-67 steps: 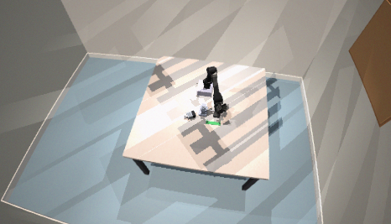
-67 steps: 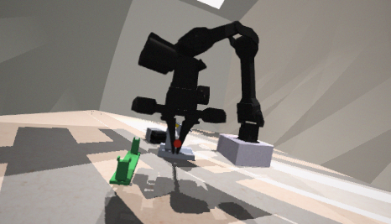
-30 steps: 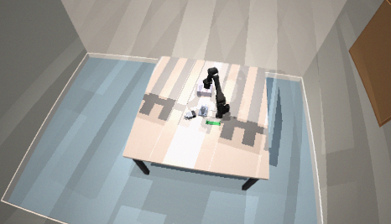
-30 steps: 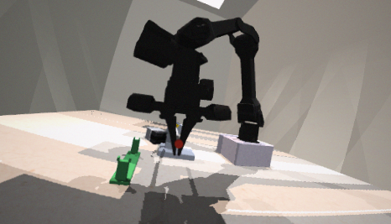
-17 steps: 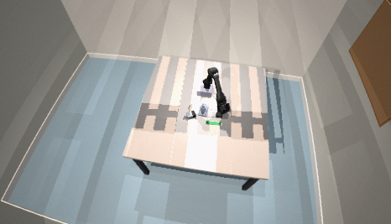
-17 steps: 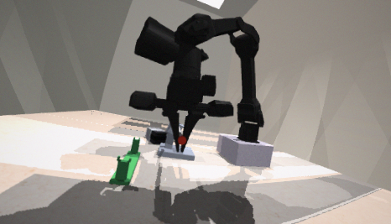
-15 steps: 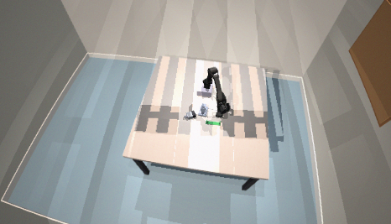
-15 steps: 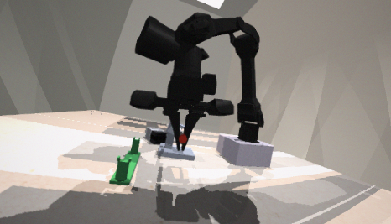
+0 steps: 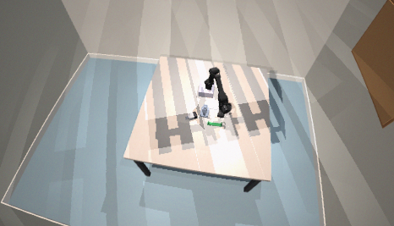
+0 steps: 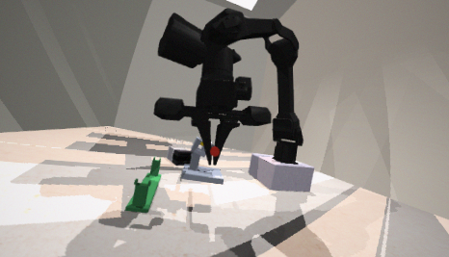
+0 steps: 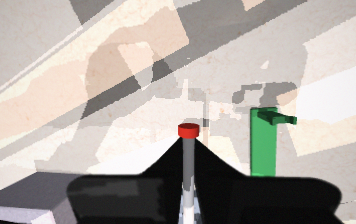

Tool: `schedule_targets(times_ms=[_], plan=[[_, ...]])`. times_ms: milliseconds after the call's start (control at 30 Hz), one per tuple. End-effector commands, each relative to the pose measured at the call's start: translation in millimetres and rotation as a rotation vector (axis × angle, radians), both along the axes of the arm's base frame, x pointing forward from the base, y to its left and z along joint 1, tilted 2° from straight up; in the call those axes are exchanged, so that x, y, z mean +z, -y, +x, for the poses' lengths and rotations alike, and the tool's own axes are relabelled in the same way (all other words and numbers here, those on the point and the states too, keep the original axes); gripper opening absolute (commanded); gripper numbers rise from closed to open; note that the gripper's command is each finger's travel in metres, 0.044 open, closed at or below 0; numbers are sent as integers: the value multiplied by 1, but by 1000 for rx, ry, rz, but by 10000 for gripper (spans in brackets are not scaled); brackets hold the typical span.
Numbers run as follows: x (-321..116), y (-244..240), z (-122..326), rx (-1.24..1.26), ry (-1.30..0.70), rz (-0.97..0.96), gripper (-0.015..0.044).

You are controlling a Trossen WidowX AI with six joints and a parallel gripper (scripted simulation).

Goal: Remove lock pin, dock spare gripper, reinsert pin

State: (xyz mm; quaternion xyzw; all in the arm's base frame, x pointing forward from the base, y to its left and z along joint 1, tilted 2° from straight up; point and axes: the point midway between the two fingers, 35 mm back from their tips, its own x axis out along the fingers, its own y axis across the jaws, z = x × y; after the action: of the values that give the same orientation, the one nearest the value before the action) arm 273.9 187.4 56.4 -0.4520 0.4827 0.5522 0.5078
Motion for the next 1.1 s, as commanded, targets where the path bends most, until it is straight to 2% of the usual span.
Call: schedule_targets(times_ms=[0,1067], plan=[[-1,0,0,0,0,0,0],[16,-44,75,72,6,-1,0]])
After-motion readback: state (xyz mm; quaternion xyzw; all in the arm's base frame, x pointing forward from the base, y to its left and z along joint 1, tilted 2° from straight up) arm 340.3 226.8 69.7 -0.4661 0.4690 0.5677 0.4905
